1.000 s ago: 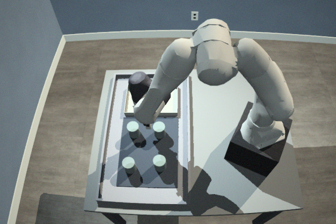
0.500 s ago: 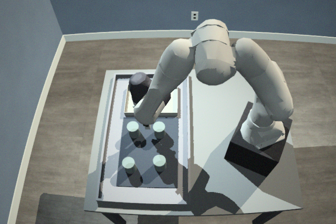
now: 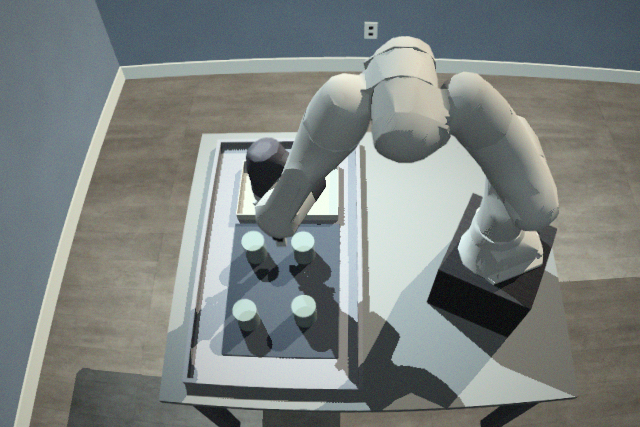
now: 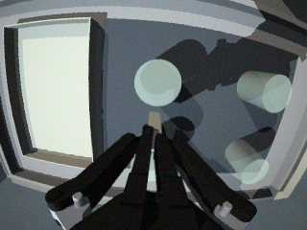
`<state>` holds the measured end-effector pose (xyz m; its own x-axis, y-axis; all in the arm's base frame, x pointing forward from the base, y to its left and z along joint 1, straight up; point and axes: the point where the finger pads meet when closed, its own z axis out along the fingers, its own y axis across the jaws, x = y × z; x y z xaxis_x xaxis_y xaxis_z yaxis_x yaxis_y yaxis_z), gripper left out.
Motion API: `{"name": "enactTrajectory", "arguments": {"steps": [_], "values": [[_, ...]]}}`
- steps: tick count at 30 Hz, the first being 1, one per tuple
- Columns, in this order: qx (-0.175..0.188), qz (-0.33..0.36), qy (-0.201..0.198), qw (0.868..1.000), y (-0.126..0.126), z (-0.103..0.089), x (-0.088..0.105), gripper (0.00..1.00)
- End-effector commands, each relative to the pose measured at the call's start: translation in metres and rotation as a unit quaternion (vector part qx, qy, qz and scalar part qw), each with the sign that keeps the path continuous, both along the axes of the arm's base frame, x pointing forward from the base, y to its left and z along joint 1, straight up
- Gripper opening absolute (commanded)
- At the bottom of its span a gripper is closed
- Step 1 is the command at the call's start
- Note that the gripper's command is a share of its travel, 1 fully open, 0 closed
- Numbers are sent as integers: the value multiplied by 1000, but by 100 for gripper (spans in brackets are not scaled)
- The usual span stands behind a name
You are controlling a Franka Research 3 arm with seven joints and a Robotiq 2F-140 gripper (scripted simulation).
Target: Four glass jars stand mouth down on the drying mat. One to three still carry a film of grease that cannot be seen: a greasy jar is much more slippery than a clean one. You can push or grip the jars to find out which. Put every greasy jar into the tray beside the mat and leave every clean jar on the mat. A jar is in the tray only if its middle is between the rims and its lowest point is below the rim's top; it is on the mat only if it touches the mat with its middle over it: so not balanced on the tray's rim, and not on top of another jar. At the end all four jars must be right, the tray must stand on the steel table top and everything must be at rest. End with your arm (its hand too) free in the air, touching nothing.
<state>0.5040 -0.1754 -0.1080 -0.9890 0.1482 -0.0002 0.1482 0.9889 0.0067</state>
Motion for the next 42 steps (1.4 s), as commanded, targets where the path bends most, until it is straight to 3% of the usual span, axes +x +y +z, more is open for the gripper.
{"name": "enactTrajectory", "arguments": {"steps": [1, 42], "values": [[0, 3, -2, 1000, 0, 1, 0, 0], [0, 3, -2, 1000, 1, 1, -5, 0]]}}
